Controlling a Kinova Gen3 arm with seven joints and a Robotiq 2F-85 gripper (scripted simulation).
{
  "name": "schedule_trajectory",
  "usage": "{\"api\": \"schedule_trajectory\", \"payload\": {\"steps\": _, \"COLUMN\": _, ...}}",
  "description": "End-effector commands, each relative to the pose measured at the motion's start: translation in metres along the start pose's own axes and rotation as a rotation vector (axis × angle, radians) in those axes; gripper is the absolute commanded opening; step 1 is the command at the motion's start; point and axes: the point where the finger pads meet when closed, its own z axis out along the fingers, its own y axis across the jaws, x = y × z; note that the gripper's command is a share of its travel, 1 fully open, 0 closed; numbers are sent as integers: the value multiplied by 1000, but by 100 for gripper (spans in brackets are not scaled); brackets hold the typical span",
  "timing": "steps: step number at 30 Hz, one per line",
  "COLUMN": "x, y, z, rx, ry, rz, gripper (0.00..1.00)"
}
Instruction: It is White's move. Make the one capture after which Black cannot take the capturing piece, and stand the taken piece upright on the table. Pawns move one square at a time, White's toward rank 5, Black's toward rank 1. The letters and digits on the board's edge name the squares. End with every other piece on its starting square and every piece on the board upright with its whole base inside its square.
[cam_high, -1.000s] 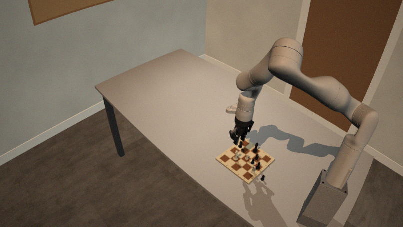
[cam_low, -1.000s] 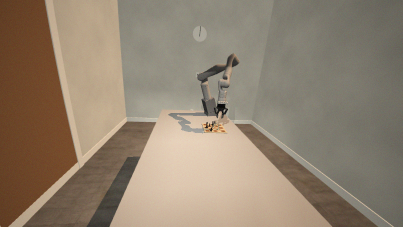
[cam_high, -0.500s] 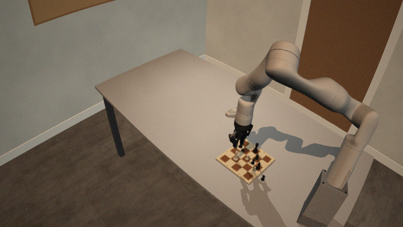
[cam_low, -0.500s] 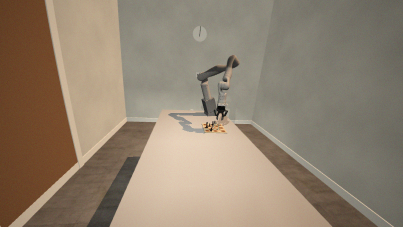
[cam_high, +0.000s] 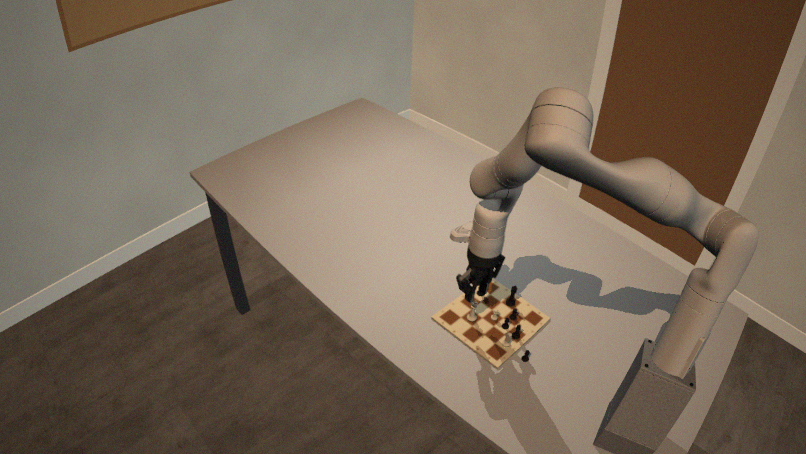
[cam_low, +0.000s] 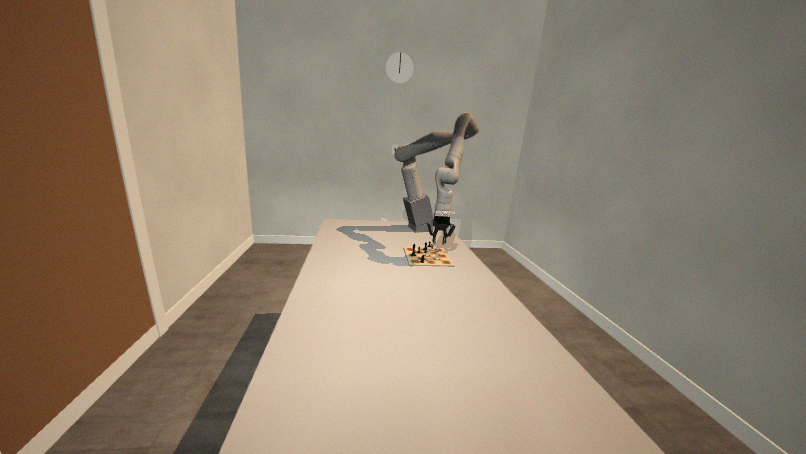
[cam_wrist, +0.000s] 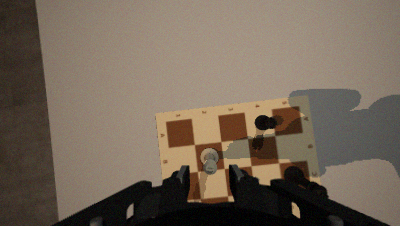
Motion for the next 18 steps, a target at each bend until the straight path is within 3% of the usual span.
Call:
{"api": "schedule_trajectory", "payload": {"steps": 1, "x": 0, "y": 1, "z": 3, "rx": -2, "ry": -1, "rz": 1, "gripper": 41}}
{"api": "schedule_trajectory", "payload": {"steps": 18, "x": 0, "y": 1, "z": 7, "rx": -2, "ry": -1, "rz": 1, "gripper": 41}}
